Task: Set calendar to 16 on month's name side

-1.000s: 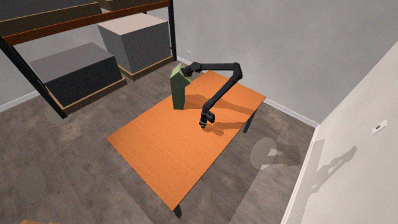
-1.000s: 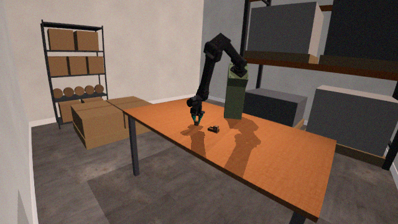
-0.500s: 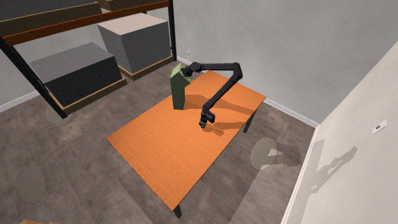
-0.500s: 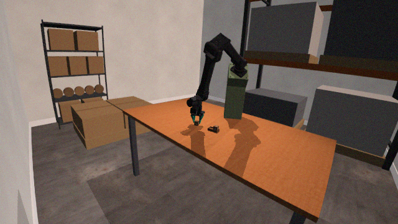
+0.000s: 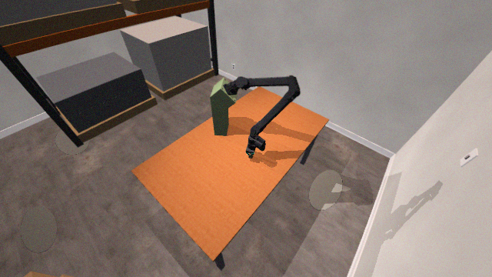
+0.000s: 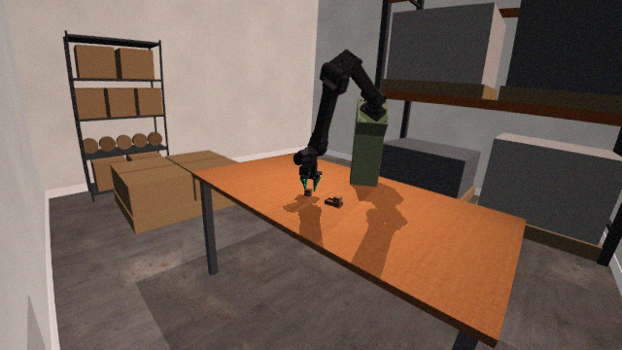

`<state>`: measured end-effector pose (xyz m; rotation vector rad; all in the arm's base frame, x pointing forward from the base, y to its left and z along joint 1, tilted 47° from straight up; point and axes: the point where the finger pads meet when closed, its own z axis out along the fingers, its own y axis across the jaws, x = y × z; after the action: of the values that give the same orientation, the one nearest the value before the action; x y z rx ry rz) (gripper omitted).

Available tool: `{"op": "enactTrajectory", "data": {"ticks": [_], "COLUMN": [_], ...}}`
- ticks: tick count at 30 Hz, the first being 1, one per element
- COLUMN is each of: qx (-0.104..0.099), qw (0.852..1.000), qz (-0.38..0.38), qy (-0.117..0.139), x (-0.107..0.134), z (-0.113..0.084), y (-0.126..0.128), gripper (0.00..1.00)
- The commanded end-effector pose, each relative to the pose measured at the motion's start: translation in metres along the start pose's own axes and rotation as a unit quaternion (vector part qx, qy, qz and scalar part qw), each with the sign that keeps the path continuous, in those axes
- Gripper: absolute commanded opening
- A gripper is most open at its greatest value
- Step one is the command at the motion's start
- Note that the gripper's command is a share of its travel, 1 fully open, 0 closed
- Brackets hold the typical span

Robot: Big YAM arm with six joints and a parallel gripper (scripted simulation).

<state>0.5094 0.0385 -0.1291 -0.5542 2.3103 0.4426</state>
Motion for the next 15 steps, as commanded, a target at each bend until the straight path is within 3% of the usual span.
{"op": "enactTrajectory", "data": {"ticks": [1,4,15], "qx": [0.01,0.01,0.011], "qw": [1.0,1.0,1.0], "qz": [0.0,0.0,-0.001], "qy": [-0.003,-0.003,-0.005], "x": [-0.001,-0.001,-0.001], "z": [-0.028,-0.033,-0.082], "y": [-0.009,-0.009,-0.008], "gripper": [0.47,0.47,0.47]}}
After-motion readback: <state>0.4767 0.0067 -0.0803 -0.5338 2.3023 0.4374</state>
